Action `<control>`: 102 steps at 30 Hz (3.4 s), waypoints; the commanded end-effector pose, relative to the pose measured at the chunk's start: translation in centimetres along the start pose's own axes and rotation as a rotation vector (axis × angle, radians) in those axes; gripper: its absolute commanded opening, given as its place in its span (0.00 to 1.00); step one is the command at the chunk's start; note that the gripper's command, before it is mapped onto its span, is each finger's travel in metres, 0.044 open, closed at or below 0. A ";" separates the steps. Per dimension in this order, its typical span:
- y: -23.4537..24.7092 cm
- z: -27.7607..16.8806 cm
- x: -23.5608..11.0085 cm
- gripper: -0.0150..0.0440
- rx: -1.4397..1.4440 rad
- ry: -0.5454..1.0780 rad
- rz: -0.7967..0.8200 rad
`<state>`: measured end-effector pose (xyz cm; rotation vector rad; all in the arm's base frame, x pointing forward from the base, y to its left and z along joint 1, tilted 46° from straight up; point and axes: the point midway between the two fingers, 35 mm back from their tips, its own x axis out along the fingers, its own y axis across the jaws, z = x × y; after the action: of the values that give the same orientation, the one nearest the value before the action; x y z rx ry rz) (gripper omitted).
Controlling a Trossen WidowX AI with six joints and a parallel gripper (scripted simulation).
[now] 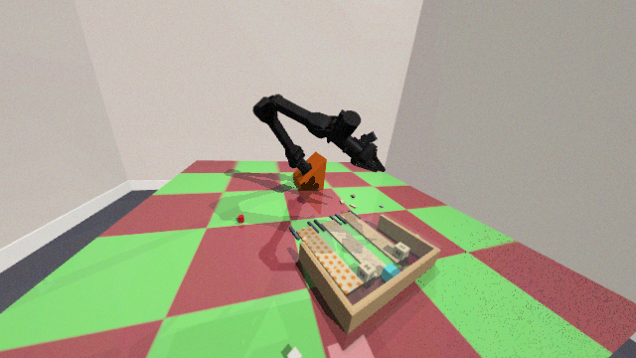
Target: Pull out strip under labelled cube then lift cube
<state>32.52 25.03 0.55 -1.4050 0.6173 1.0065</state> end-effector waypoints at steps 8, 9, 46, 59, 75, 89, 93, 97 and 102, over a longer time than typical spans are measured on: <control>-1.1 -4.4 -6.8 0.93 0.557 0.218 -0.480; -1.1 -5.1 -8.1 0.93 0.649 0.224 -0.568; -0.8 -6.7 -8.2 0.71 0.858 0.327 -0.657; 0.5 -9.4 0.3 0.25 0.989 0.817 -0.302; 1.7 -11.3 1.6 0.25 1.026 1.055 -0.202; 2.2 -12.9 2.7 0.25 1.026 1.054 -0.202; 2.4 -13.4 3.1 0.25 1.026 1.054 -0.202; 2.7 -13.9 3.4 0.25 1.025 1.054 -0.202; 2.9 -14.6 3.8 0.25 1.025 1.054 -0.203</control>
<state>34.87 11.74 -5.44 -0.8962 1.4480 -0.3473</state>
